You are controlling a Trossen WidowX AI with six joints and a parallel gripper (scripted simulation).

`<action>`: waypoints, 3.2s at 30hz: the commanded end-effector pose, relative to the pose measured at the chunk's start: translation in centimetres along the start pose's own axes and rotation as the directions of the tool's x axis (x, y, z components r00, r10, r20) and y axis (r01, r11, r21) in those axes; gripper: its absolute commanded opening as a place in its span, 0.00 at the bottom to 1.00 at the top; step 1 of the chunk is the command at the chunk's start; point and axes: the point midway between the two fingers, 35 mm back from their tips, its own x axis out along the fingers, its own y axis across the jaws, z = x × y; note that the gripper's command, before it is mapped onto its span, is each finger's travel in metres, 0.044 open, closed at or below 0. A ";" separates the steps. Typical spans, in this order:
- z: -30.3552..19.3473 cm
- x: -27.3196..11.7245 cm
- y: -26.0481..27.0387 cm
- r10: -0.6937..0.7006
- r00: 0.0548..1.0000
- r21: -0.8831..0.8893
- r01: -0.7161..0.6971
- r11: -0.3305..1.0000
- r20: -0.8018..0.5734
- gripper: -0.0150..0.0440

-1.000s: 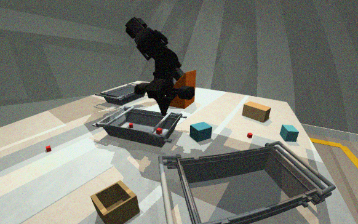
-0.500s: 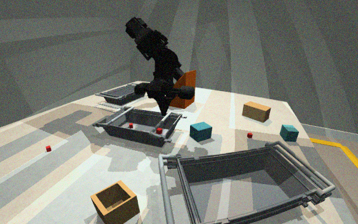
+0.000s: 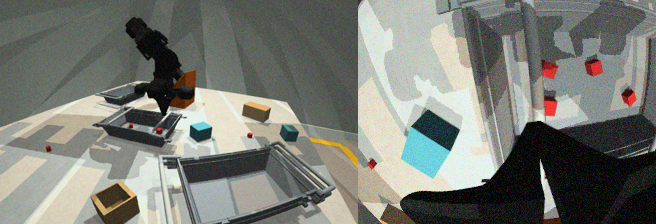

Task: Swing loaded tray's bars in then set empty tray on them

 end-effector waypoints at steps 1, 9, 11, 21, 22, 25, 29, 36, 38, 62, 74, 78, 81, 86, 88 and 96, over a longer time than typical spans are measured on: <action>0.0 0.0 0.0 0.000 1.000 0.000 0.000 1.000 0.000 0.25; 0.0 0.0 0.0 0.000 1.000 0.000 0.000 1.000 0.000 0.25; 0.0 0.0 0.0 0.000 1.000 0.000 0.000 1.000 0.000 0.34; 0.7 -4.8 0.3 0.004 1.000 -0.040 -0.003 0.999 0.014 0.79; 0.8 -6.3 0.3 0.004 1.000 -0.052 -0.003 0.999 0.017 0.83; 0.5 -11.2 0.2 0.003 1.000 -0.090 -0.001 0.996 0.028 0.97; -0.4 -15.2 0.0 0.000 0.999 -0.121 0.005 0.993 0.036 1.00; -0.2 -10.6 -9.5 0.103 0.995 0.371 -0.094 0.924 -0.004 1.00; -1.0 -9.7 -12.9 0.135 0.991 0.533 -0.111 0.839 -0.008 1.00; -27.3 -1.6 -32.4 0.105 0.993 0.367 0.077 -0.927 0.056 1.00; -34.1 -1.1 -31.1 -0.017 1.000 -0.182 -0.017 -0.983 -0.003 1.00; -34.0 -0.9 -31.1 -0.016 1.000 -0.182 -0.017 -0.983 -0.004 1.00; -33.8 -0.2 -31.2 -0.015 1.000 -0.181 -0.015 -0.983 -0.004 1.00; -33.6 1.7 -31.3 -0.012 1.000 -0.181 -0.012 -0.983 -0.005 1.00; -33.6 2.4 -31.4 -0.011 1.000 -0.180 -0.012 -0.984 -0.005 1.00; -33.7 5.5 -31.3 -0.012 1.000 -0.177 -0.013 -0.984 -0.007 1.00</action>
